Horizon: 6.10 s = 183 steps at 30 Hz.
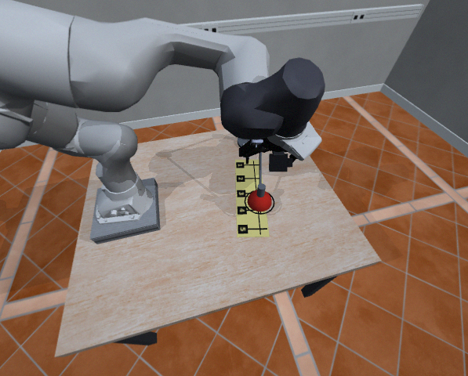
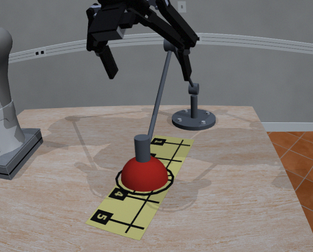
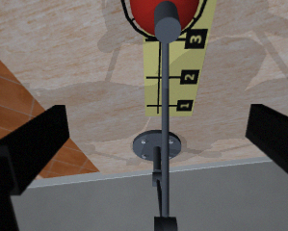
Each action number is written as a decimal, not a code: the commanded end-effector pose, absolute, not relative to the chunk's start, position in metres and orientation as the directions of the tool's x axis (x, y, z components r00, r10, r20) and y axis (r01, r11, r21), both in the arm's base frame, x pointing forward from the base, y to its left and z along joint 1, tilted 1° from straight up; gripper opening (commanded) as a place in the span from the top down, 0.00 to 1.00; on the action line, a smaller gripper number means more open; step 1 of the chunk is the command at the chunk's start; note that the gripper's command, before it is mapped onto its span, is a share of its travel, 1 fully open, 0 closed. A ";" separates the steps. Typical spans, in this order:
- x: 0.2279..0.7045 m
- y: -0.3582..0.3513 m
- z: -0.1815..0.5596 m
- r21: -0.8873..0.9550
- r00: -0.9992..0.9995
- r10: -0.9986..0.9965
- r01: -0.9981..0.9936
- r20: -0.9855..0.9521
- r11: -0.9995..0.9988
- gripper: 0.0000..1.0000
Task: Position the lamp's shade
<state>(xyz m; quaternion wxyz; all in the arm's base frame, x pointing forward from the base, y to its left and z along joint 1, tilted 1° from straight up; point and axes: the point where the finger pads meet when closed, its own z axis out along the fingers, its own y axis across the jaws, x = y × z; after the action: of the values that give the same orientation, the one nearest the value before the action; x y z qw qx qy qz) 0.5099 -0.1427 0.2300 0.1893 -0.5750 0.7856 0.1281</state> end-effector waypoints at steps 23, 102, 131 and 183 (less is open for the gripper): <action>0.504 -0.117 0.224 0.003 -0.268 -0.902 -0.959 -0.337 0.284 0.00; 0.513 -0.082 0.121 0.006 -0.273 -0.902 -0.958 -0.335 0.288 0.00; 0.511 -0.081 0.120 0.010 -0.268 -0.903 -0.960 -0.336 0.281 0.90; 0.491 -0.154 0.095 0.006 -0.273 -0.902 -0.958 -0.335 0.287 0.90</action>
<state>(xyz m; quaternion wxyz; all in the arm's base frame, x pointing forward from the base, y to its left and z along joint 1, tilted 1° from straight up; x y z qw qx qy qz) 0.4913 -0.1370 0.0940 0.1366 -0.5881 0.7890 0.1134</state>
